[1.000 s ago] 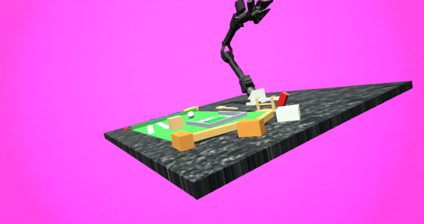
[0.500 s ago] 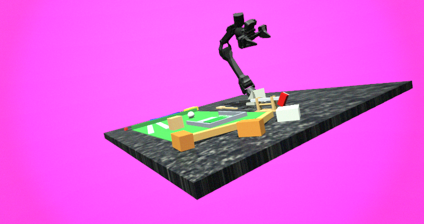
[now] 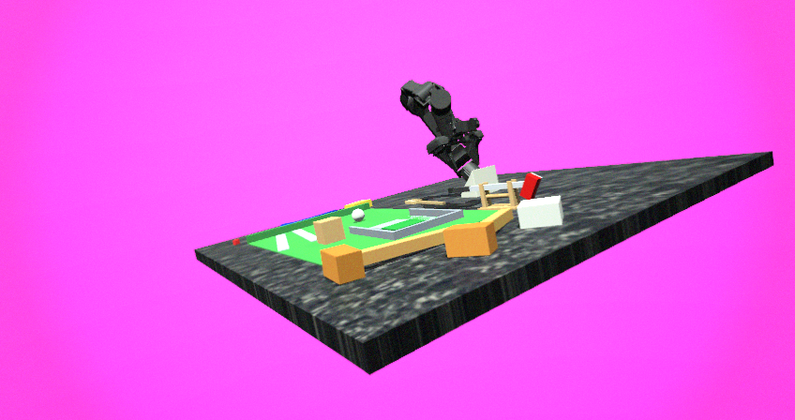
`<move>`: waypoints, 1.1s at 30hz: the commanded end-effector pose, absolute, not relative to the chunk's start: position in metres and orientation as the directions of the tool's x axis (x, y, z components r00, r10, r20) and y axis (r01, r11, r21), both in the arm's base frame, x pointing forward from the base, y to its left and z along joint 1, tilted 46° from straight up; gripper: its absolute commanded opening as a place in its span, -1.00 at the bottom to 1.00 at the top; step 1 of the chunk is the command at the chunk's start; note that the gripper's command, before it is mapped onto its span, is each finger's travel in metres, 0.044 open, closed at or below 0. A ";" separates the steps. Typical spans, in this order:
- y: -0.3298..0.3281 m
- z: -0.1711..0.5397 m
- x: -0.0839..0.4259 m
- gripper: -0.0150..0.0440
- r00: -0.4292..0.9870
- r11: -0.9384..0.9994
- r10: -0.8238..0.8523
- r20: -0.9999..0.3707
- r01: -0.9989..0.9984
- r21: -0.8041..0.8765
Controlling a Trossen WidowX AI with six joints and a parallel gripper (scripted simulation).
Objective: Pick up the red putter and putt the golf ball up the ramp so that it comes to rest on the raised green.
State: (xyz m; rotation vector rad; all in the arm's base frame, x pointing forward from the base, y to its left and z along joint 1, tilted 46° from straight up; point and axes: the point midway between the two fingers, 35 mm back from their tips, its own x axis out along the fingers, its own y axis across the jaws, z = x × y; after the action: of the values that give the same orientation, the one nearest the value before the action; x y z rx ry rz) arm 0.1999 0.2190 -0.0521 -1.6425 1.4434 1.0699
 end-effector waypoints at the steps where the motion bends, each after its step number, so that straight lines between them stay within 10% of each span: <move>1: 0.194 -0.060 0.202 1.00 0.017 -0.200 -0.503 -0.864 -0.975 0.097; 33: 0.160 -0.101 0.211 1.00 0.019 -0.200 -0.504 -0.864 -0.975 0.096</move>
State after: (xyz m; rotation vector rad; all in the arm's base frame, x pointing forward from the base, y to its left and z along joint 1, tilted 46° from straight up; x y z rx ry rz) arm 0.2125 0.1653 -0.0968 -1.7446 1.5026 1.1066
